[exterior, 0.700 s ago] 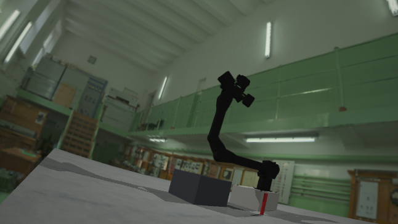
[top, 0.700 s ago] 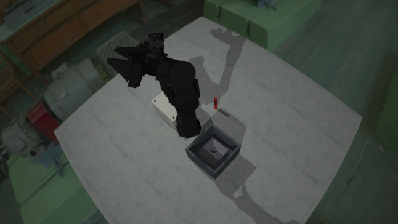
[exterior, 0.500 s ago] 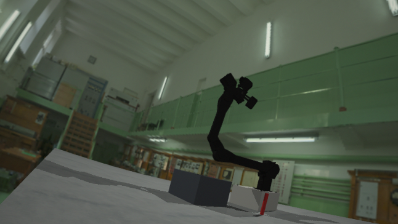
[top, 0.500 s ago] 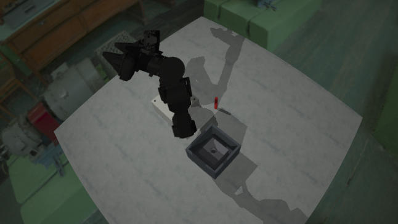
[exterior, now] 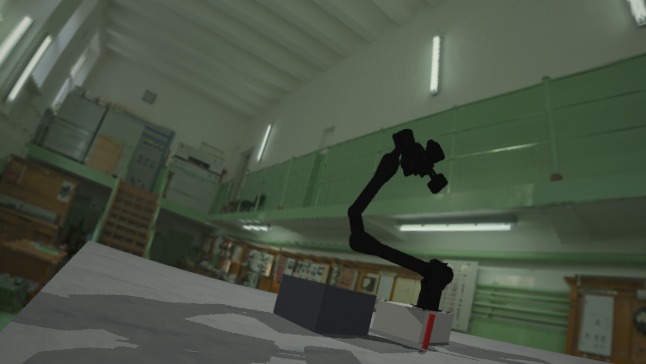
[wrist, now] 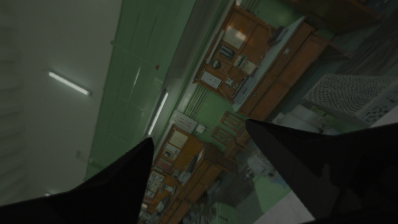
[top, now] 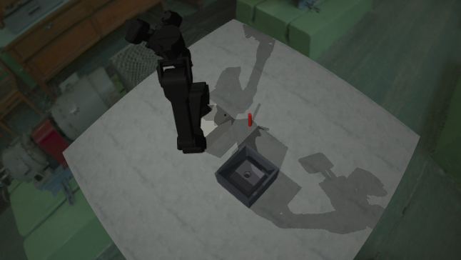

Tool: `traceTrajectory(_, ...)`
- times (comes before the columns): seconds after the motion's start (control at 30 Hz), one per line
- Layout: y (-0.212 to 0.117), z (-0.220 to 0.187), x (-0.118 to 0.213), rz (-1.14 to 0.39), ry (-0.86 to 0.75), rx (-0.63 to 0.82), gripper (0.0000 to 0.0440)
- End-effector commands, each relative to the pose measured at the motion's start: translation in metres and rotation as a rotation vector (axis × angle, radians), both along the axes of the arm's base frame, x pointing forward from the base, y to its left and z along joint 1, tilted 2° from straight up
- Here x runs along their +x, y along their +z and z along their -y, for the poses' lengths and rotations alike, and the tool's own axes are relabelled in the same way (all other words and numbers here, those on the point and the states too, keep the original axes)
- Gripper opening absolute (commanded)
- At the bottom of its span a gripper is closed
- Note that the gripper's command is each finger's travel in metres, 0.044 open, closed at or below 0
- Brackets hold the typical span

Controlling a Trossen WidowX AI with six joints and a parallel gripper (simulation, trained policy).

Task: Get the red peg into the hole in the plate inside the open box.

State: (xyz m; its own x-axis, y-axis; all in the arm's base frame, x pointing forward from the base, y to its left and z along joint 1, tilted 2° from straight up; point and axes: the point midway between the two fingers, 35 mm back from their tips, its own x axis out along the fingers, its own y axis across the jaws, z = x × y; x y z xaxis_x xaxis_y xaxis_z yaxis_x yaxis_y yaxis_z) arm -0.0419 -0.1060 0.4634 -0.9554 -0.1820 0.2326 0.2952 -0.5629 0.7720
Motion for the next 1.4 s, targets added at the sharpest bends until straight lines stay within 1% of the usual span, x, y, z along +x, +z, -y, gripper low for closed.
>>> traceTrajectory(0.0,-0.008,-0.022,-0.023,0.061,-0.083,-0.058,0.044)
traceTrajectory(0.17,-0.023,-0.055,-0.05,0.139,-0.215,-0.141,0.044)
traceTrajectory(0.33,-0.04,-0.091,-0.069,0.21,-0.353,-0.221,0.044)
traceTrajectory(0.5,-0.057,-0.128,-0.081,0.272,-0.497,-0.298,0.044)
traceTrajectory(0.67,-0.077,-0.165,-0.085,0.329,-0.643,-0.374,0.044)
traceTrajectory(0.83,-0.098,-0.201,-0.081,0.387,-0.783,-0.459,0.044)
traceTrajectory(1.0,-0.118,-0.235,-0.069,0.432,-0.933,-0.535,0.044)
traceTrajectory(1.37,-0.163,-0.293,-0.021,0.521,-1.248,-0.731,0.044)
